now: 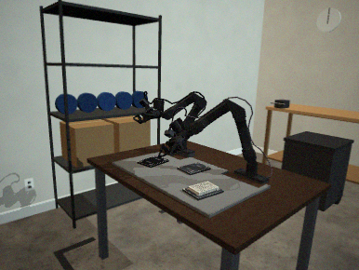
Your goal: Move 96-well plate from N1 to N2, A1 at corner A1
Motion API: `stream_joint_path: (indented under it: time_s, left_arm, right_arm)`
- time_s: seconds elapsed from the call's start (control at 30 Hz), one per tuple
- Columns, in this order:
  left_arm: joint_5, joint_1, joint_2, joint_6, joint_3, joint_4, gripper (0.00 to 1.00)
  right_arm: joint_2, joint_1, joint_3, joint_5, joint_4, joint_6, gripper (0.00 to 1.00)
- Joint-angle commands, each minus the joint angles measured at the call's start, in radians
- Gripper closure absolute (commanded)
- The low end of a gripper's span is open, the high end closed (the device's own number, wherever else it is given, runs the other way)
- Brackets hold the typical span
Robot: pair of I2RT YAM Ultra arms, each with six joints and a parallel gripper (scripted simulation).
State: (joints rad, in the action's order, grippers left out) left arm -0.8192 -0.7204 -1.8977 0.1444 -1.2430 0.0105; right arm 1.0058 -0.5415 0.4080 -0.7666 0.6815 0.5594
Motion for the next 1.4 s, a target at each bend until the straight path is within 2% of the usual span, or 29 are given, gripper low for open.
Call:
stream_joint_path:
  time_s: [0.0,0.17,0.33,0.4,0.47,0.53,0.73,0.97,1.03,1.17,1.37]
  left_arm:
    - [0.173,0.054,0.136,0.065,0.075,0.137,0.00]
    - [0.372,0.177,0.296,0.043,0.193,0.251,0.00]
    - [0.566,0.317,0.406,-0.025,0.261,0.350,0.00]
    - [0.635,0.375,0.435,-0.060,0.276,0.387,0.00]
    - [0.635,0.375,0.435,-0.060,0.276,0.387,0.00]
    - [0.710,0.444,0.456,-0.108,0.271,0.430,0.00]
    - [0.843,0.600,0.482,-0.198,0.283,0.519,0.00]
    - [0.906,0.715,0.482,-0.259,0.253,0.570,0.00]
    - [0.906,0.715,0.482,-0.259,0.253,0.570,0.00]
    - [0.909,0.723,0.480,-0.263,0.249,0.574,0.00]
    - [0.910,0.724,0.480,-0.264,0.249,0.564,0.00]
  right_arm:
    - [0.015,0.133,0.043,0.100,-0.076,-0.080,0.00]
    - [0.034,0.355,0.079,0.211,-0.135,-0.166,0.00]
    - [0.051,0.580,0.114,0.327,-0.198,-0.253,0.00]
    - [0.057,0.669,0.128,0.373,-0.223,-0.287,0.00]
    - [0.057,0.669,0.128,0.373,-0.223,-0.287,0.00]
    - [0.063,0.797,0.148,0.432,-0.257,-0.322,0.00]
    - [0.080,1.067,0.188,0.556,-0.323,-0.412,0.00]
    - [0.100,1.398,0.234,0.679,-0.388,-0.495,0.00]
    - [0.100,1.398,0.234,0.679,-0.388,-0.495,0.00]
    - [0.119,1.504,0.261,0.730,-0.411,-0.509,0.00]
    - [0.126,1.534,0.272,0.729,-0.402,-0.498,0.00]
